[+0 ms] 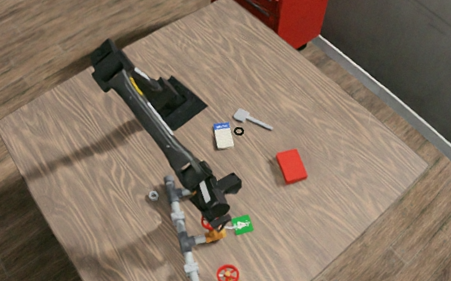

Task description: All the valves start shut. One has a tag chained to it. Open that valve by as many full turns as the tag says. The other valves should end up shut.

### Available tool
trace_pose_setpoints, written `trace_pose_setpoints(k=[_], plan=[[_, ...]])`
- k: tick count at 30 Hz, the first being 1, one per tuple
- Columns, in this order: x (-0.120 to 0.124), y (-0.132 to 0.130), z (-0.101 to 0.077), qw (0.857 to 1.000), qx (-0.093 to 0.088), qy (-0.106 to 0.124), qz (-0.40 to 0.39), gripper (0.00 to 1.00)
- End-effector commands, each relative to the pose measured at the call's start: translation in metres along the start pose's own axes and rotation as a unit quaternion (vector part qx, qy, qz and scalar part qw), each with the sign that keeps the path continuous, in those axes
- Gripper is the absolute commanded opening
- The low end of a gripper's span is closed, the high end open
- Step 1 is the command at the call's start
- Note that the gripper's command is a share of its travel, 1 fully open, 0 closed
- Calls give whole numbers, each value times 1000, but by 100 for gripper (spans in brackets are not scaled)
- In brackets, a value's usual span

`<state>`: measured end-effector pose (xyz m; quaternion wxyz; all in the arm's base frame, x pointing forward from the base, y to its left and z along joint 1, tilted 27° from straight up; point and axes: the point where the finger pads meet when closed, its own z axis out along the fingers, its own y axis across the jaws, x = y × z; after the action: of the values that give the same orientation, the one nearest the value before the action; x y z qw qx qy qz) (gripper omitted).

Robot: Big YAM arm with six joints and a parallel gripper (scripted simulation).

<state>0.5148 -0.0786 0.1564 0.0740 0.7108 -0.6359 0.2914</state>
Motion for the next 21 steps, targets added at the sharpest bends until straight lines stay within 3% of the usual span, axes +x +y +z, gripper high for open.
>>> trace_pose_setpoints(k=[1, 21], plan=[[5, -12, -7, 1000, 14, 1, 5, 100], [5, -12, -7, 999, 14, 1, 48, 100]])
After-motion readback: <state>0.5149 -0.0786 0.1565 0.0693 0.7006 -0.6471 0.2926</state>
